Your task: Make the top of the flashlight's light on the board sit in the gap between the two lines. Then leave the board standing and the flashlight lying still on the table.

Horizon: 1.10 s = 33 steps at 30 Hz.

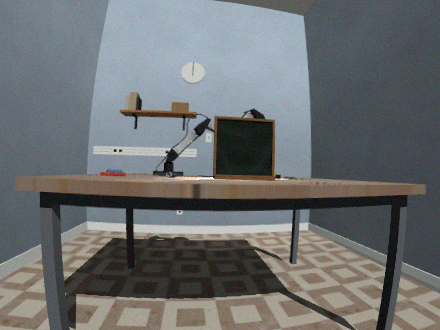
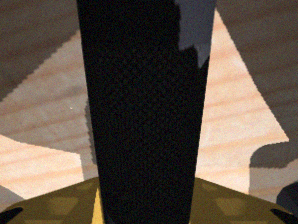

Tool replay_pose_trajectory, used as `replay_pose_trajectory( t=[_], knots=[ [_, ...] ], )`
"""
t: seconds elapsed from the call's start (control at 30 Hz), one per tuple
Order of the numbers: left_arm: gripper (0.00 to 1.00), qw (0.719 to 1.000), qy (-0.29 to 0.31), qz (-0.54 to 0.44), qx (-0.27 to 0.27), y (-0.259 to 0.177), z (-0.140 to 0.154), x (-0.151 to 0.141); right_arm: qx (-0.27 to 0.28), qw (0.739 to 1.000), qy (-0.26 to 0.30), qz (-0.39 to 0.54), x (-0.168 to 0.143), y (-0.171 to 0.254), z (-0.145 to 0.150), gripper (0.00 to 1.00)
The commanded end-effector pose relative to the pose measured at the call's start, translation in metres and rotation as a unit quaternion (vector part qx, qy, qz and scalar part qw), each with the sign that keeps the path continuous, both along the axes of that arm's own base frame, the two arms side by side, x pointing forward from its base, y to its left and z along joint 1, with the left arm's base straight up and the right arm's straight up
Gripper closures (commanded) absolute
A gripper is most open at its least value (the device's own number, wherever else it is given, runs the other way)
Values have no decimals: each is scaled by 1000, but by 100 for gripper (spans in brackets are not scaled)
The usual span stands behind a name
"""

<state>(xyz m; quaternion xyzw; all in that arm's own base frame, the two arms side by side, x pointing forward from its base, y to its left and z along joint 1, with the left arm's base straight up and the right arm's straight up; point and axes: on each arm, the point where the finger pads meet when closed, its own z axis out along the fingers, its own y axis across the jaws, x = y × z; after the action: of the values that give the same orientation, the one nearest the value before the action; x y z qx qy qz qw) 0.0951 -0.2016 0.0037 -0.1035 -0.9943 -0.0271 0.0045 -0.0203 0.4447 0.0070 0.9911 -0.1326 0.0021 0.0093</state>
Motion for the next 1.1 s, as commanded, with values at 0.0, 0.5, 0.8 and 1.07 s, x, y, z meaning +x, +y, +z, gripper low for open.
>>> replay_pose_trajectory(
  t=[0.0, 0.5, 0.8, 1.07],
  knots=[
    [0, 1000, 2, 0, -6, -3, -7, 2, 12, 1000, 5, -12, -3, 7, 9, 70],
    [50, 999, -2, -4, -45, -10, 0, 4, 12, 1000, 5, -12, -3, 7, 9, 70],
    [0, 999, 2, 1, -42, -4, -2, 3, 12, 1000, 5, -12, -3, 7, 9, 70],
    [0, 999, 2, 3, -36, -5, -2, 4, 12, 1000, 5, -12, -3, 7, 9, 70]
  ],
)
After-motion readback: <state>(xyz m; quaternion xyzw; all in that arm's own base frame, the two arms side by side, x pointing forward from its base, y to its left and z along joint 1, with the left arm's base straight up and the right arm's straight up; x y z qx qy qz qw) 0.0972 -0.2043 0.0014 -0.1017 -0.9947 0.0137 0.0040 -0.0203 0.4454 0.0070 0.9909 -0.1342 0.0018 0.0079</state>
